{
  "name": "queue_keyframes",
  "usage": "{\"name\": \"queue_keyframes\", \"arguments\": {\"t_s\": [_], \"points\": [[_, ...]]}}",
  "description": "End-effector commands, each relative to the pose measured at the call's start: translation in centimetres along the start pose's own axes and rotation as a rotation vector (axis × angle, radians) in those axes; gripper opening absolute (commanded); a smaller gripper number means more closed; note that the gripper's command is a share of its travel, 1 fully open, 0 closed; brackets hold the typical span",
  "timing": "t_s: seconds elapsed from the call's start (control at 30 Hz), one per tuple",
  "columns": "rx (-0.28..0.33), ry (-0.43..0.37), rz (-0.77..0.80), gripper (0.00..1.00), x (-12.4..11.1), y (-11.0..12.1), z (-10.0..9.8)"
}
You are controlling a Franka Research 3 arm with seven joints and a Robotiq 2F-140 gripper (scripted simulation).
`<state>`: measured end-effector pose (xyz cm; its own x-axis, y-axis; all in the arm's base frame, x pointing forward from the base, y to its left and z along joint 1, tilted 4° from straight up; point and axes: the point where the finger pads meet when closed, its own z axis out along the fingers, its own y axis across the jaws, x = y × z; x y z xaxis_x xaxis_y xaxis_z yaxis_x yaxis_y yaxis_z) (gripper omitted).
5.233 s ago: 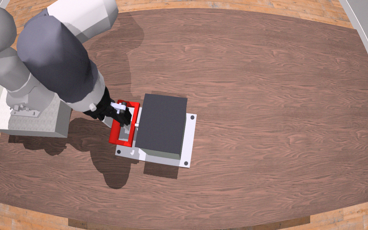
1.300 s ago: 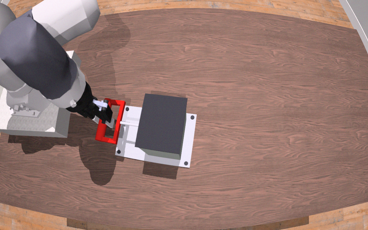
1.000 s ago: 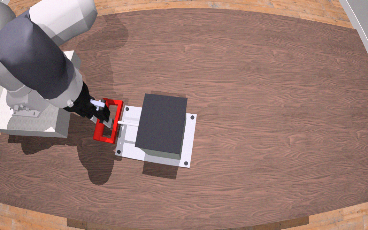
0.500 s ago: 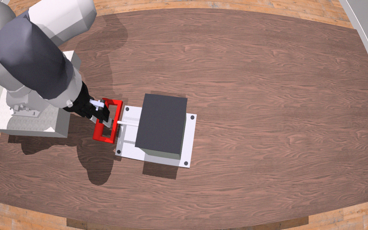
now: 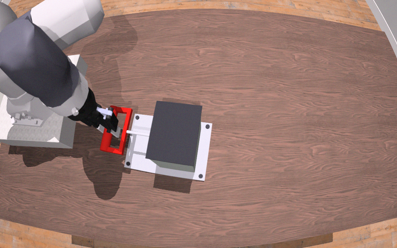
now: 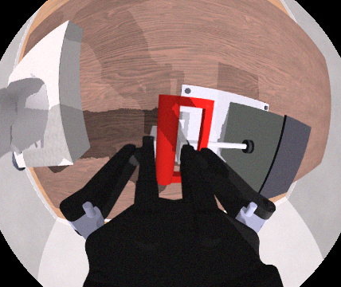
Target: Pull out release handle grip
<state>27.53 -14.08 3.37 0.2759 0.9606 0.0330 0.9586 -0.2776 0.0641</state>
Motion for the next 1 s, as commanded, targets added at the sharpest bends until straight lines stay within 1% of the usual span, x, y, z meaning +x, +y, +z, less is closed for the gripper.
{"name": "queue_keyframes", "arguments": {"t_s": [0.0,0.17,0.27,0.97], "points": [[0.008,0.002,-0.004,0.0,-0.04,-0.45,0.05],[0.008,0.002,-0.004,0.0,-0.04,-0.5,0.05],[0.008,0.002,-0.004,0.0,-0.04,-0.92,0.05],[0.008,0.002,-0.004,0.0,-0.04,-0.92,0.05]]}}
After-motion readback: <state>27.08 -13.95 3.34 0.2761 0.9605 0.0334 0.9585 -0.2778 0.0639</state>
